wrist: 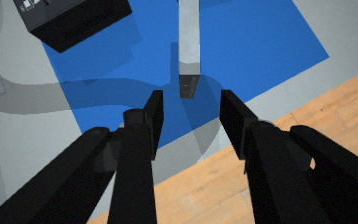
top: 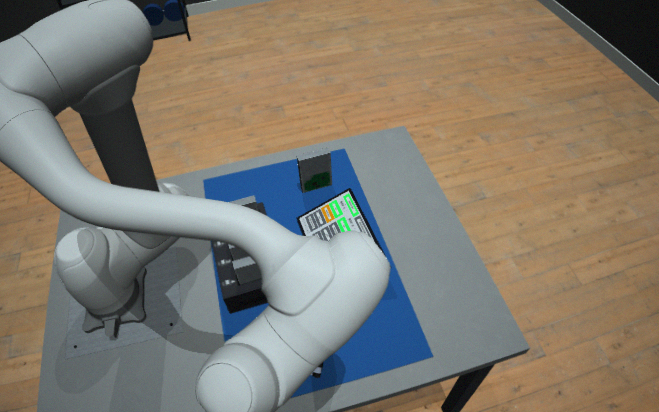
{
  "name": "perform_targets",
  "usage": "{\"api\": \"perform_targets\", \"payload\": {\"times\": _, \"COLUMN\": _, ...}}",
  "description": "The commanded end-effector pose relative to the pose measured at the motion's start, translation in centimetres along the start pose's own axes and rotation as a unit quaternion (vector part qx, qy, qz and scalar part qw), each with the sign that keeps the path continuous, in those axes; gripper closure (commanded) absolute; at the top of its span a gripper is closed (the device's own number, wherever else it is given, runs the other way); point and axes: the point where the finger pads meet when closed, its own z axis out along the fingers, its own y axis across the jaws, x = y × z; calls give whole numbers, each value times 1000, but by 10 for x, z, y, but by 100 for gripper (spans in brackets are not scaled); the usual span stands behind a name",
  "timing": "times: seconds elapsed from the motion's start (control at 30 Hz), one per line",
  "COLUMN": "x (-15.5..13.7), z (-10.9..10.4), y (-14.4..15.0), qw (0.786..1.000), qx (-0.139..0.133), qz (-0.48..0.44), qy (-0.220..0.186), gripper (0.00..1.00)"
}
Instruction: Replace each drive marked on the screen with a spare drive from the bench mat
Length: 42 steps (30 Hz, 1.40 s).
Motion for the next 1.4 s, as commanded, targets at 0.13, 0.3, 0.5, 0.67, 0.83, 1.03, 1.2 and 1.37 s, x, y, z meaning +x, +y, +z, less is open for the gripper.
{"api": "perform_targets", "payload": {"times": 0.13, "x": 0, "z": -1, "y": 0, "qw": 999, "qx": -1, "qz": 0, "qy": -40, "gripper": 60}}
{"api": "perform_targets", "payload": {"times": 0.3, "x": 0, "z": -1, "y": 0, "qw": 999, "qx": -1, "qz": 0, "qy": -42, "gripper": 60}}
{"api": "perform_targets", "payload": {"times": 0.5, "x": 0, "z": 0, "y": 0, "qw": 998, "qx": 0, "qz": 1, "qy": -58, "gripper": 60}}
{"api": "perform_targets", "payload": {"times": 0.67, "x": 0, "z": 0, "y": 0, "qw": 994, "qx": 1, "qz": 1, "qy": -111, "gripper": 60}}
{"api": "perform_targets", "payload": {"times": 0.83, "x": 0, "z": 0, "y": -1, "qw": 984, "qx": 2, "qz": 2, "qy": -177, "gripper": 60}}
{"api": "perform_targets", "payload": {"times": 1.03, "x": 0, "z": 0, "y": 0, "qw": 975, "qx": 0, "qz": 1, "qy": -222, "gripper": 60}}
{"api": "perform_targets", "payload": {"times": 1.2, "x": 0, "z": -1, "y": 0, "qw": 972, "qx": -1, "qz": 1, "qy": -235, "gripper": 60}}
{"api": "perform_targets", "payload": {"times": 1.37, "x": 0, "z": -1, "y": 1, "qw": 972, "qx": -1, "qz": 1, "qy": -236, "gripper": 90}}
